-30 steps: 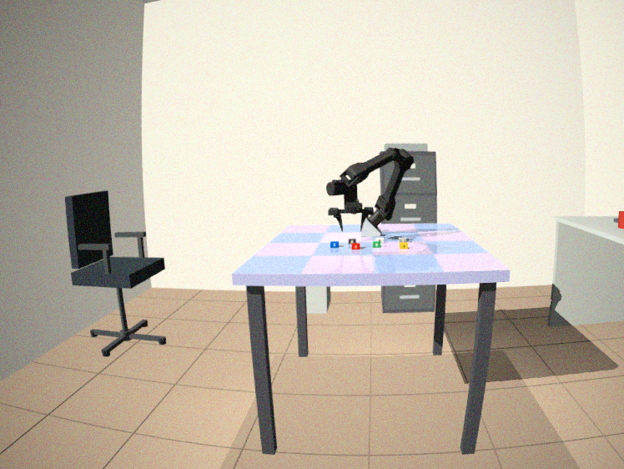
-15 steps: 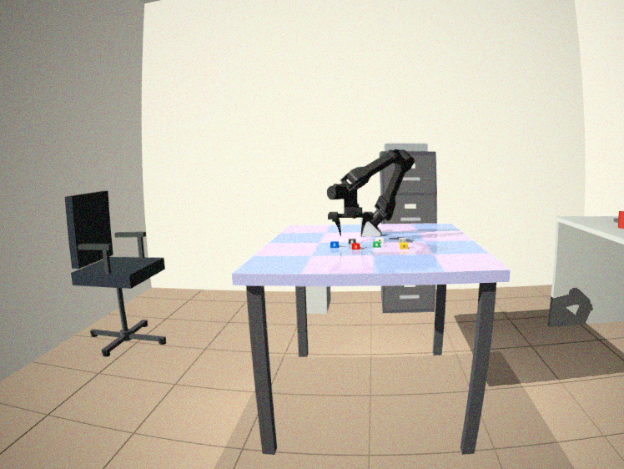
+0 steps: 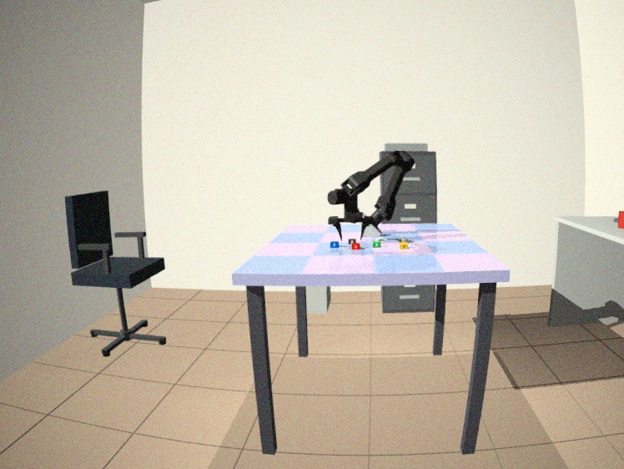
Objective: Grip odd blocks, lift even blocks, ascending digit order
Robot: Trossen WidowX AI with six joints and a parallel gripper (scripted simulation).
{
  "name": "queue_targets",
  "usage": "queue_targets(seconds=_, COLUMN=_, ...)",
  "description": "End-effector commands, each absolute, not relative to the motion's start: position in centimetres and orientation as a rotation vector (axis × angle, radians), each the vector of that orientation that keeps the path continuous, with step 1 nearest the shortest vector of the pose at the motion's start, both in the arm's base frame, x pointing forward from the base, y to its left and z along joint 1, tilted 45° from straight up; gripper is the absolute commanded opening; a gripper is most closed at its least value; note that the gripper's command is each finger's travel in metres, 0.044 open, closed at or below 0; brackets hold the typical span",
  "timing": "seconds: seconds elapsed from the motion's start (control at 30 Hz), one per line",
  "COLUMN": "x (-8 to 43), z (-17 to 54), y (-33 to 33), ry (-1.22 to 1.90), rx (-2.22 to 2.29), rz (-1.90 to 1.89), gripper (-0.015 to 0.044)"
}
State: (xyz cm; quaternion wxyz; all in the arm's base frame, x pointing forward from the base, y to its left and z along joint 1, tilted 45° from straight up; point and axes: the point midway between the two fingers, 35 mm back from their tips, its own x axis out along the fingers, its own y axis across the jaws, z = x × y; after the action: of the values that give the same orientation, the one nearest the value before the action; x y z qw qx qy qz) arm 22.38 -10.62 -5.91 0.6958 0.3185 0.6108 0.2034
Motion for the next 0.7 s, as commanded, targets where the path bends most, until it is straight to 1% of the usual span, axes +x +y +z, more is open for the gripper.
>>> queue_targets(seconds=0.0, x=22.29, z=-6.05, y=-10.24, ry=1.365, rx=0.721, rz=0.459, gripper=0.0269)
queue_targets(seconds=0.17, x=22.29, z=-6.05, y=-10.24, ry=1.365, rx=0.721, rz=0.459, gripper=0.0138)
queue_targets(seconds=0.2, x=22.29, z=-6.05, y=-10.24, ry=1.365, rx=0.721, rz=0.459, gripper=0.0120)
queue_targets(seconds=0.67, x=22.29, z=-6.05, y=-10.24, ry=1.365, rx=0.721, rz=0.459, gripper=0.0120)
